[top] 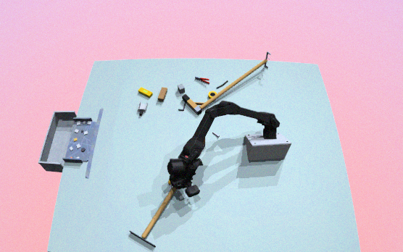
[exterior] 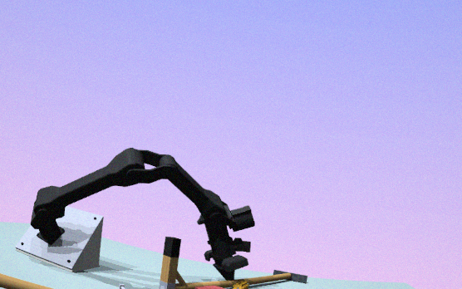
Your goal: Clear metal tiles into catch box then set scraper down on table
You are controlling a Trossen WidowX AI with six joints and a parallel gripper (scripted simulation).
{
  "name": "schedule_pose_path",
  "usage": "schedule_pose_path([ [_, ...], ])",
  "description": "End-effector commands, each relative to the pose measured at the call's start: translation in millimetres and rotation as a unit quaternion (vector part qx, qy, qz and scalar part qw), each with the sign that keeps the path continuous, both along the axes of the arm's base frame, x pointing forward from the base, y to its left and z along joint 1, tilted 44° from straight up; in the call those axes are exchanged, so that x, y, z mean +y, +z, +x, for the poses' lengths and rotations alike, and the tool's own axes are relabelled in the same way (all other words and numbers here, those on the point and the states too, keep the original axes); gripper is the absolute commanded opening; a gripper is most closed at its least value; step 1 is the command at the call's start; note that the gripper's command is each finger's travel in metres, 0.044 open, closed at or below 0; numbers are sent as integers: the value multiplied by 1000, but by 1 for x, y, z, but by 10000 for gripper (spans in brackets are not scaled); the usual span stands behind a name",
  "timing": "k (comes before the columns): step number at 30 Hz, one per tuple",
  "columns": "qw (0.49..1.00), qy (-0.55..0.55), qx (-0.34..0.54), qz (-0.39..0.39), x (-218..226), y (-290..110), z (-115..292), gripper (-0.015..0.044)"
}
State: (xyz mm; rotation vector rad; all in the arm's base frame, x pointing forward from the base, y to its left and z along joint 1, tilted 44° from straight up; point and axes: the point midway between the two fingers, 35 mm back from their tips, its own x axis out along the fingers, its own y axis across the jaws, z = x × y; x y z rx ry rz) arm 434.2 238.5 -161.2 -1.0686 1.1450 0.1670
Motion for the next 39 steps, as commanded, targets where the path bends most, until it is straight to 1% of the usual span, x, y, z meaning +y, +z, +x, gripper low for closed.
schedule_pose_path([
  [1, 1000, -1, -2, 3, -1, 3, 8, 0],
  [39, 1000, -1, -3, 2, -10, 17, 42, 0],
])
